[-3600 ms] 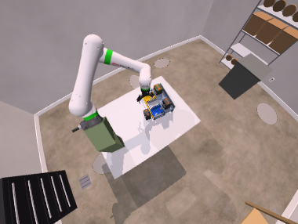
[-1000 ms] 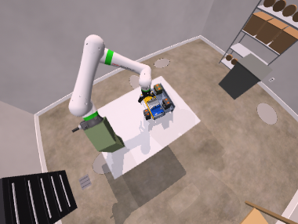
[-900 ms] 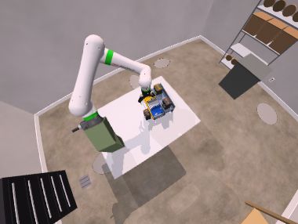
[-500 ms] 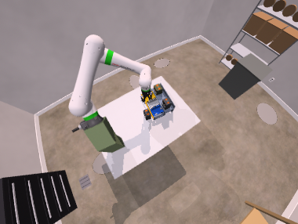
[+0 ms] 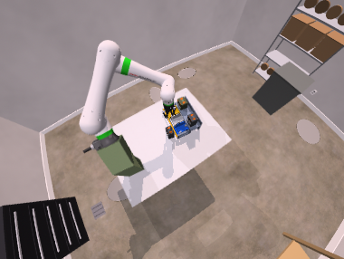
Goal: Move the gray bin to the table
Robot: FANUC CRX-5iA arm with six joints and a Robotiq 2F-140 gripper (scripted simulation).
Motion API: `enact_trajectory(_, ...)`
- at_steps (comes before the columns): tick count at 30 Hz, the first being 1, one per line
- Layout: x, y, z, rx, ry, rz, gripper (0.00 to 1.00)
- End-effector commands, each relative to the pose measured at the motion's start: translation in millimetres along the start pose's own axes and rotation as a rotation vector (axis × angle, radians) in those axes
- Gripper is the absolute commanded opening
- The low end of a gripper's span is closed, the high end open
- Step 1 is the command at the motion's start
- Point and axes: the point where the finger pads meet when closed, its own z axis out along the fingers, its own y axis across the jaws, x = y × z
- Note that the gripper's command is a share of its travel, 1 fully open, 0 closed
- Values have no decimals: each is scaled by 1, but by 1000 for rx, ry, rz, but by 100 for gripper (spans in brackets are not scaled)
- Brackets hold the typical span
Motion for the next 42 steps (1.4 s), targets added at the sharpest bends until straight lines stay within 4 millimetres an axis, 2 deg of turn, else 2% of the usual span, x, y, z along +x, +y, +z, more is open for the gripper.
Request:
enact_trajectory(1,0,0,0,0,0,0,28)
enact_trajectory(7,0,0,0,0,0,0,28)
enact_trajectory(12,0,0,30,0,0,0,28)
enact_trajectory(24,0,0,30,0,0,0,28)
enact_trajectory(29,0,1,75,0,0,0,28)
enact_trajectory(42,0,1,74,0,0,0,28)
